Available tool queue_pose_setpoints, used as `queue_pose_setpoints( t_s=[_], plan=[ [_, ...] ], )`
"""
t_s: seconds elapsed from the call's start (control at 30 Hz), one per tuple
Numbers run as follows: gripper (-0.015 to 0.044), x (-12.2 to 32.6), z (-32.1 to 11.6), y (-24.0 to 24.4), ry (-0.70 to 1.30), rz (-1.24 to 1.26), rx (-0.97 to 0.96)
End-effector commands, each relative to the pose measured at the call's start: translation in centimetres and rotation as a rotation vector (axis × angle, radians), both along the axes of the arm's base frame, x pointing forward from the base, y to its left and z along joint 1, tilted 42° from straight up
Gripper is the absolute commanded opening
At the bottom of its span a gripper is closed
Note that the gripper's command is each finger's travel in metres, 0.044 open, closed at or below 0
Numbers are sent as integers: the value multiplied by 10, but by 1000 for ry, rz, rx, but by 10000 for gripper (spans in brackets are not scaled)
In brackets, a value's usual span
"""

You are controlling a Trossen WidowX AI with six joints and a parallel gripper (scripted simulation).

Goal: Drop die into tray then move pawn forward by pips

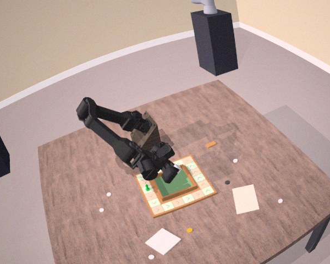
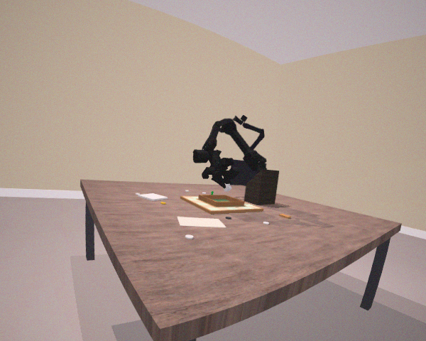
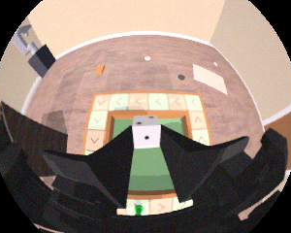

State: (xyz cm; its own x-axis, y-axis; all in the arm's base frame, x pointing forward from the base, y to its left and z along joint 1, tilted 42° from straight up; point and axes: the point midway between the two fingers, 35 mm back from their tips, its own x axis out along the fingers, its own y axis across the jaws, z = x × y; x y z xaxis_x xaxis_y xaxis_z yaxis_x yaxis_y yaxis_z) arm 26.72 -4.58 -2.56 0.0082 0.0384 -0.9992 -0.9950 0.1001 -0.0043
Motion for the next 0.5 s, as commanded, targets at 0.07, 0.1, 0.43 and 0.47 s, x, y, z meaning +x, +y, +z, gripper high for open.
queue_pose_setpoints(
  t_s=[0.07, 0.1, 0.43, 0.47],
  plan=[
    [0, -1, 3, 1, -38, 16, 75],
    [0, 0, 9, 0, -38, 16, 75],
    [0, 2, 42, -2, -39, 16, 75],
    [0, 2, 42, -2, -39, 16, 75]
  ],
)
